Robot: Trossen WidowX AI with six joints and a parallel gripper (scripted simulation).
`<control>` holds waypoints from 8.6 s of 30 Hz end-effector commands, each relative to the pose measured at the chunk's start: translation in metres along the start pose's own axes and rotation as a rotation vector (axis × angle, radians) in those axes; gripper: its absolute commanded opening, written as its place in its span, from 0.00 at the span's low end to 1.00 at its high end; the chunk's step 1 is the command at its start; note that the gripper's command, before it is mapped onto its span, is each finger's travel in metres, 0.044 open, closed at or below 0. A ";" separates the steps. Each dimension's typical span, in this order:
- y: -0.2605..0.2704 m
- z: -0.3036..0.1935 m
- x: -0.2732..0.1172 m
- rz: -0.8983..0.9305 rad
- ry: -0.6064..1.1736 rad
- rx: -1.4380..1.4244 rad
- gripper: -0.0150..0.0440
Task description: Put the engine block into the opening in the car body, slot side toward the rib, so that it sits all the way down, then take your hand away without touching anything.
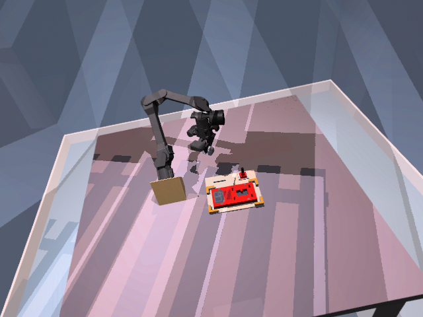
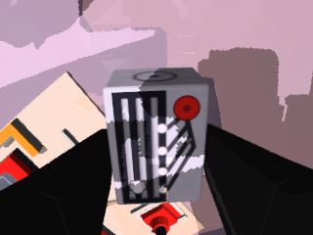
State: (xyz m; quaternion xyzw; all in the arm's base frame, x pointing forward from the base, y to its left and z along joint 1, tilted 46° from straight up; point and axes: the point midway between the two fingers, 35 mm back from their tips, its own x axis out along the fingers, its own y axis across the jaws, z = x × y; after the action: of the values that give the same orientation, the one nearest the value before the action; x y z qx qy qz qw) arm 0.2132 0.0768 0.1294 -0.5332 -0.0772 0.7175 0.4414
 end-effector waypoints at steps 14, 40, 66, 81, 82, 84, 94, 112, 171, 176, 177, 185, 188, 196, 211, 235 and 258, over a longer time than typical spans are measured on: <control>0.004 -0.025 -0.007 0.012 0.012 0.269 0.25; 0.023 -0.096 0.007 0.009 0.021 1.021 0.25; 0.055 -0.164 0.031 -0.004 0.018 1.759 0.25; 0.081 -0.198 0.050 -0.009 0.011 2.183 0.25; 0.082 -0.200 0.051 -0.010 0.011 2.211 0.25; 0.086 -0.204 0.054 -0.010 0.010 2.267 0.25; 0.105 -0.222 0.068 -0.012 0.004 2.526 0.25; 0.105 -0.223 0.068 -0.013 0.004 2.543 0.52; 0.106 -0.224 0.077 -0.012 0.004 2.536 0.52; 0.106 -0.224 0.078 -0.012 0.003 2.535 0.52; 0.106 -0.224 0.079 -0.012 0.003 2.535 0.52; 0.106 -0.224 0.081 -0.012 0.003 2.534 0.52; 0.106 -0.224 0.082 -0.012 0.003 2.535 0.52; 0.106 -0.224 0.084 -0.012 0.003 2.535 0.52; 0.106 -0.224 0.089 -0.012 0.003 2.535 0.52; 0.106 -0.224 0.092 -0.010 0.007 2.532 0.92; 0.106 -0.223 0.077 -0.012 0.003 2.535 0.78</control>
State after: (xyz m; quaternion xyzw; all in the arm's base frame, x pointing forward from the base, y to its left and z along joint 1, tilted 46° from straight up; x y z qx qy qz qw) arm 0.3379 -0.0109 -0.0795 0.2637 0.6588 0.2848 0.6444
